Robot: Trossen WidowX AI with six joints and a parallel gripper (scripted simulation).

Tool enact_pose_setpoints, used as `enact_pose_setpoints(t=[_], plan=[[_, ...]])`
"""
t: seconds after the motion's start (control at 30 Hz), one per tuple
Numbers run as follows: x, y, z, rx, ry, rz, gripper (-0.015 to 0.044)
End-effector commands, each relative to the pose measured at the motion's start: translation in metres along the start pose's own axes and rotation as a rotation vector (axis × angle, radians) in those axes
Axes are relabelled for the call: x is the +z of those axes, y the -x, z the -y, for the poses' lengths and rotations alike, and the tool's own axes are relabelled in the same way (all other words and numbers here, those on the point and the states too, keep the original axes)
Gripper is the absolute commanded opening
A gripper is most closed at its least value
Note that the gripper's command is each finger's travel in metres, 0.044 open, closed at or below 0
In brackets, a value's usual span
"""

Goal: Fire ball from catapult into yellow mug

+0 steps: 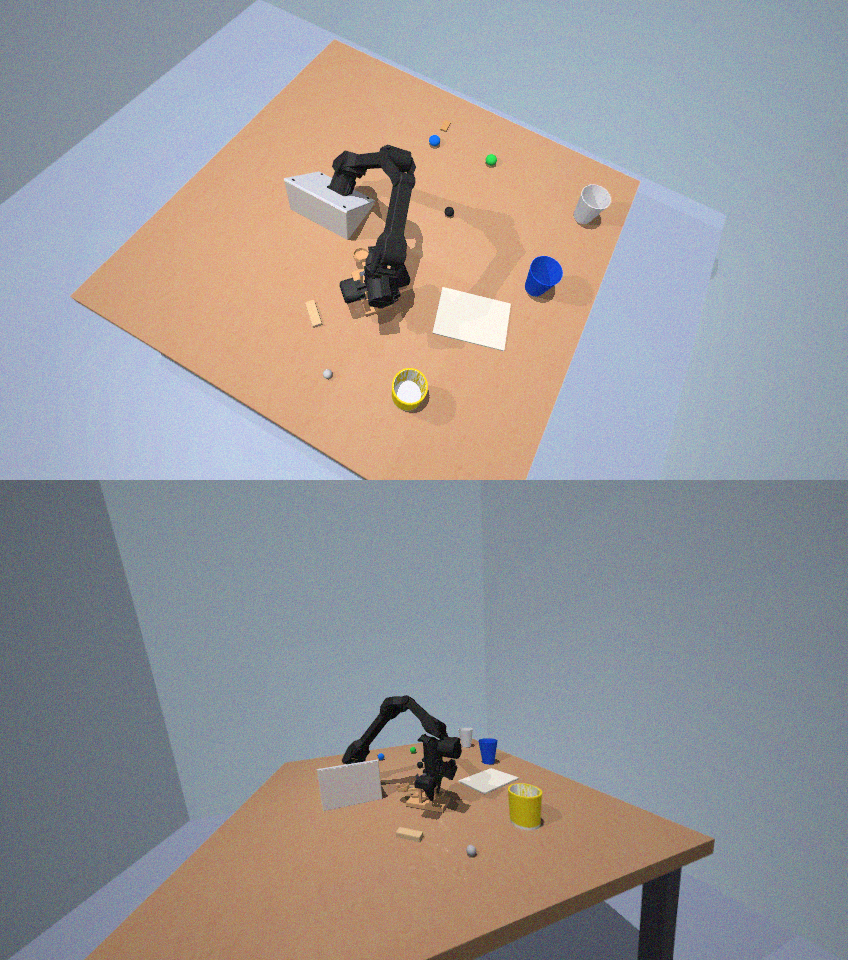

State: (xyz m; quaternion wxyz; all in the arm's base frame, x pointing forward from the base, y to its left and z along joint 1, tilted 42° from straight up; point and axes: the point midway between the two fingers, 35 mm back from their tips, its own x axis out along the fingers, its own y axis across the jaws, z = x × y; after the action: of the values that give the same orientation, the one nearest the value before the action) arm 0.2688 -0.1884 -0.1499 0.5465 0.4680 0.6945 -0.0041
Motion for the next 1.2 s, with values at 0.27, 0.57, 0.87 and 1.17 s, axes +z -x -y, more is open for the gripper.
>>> enact_pose_setpoints(t=[0.27, 0.57, 0.87, 1.17], plan=[[0.001, 0.012, 0.0, 0.0, -0.001, 0.0, 0.0039], [0.002, 0.049, 0.0, 0.002, -0.001, 0.001, 0.0], [0.003, 0.035, -0.001, 0.002, -0.001, 0.002, 0.0], [0.003, 0.021, -0.001, 0.003, -0.001, 0.002, 0.0]])
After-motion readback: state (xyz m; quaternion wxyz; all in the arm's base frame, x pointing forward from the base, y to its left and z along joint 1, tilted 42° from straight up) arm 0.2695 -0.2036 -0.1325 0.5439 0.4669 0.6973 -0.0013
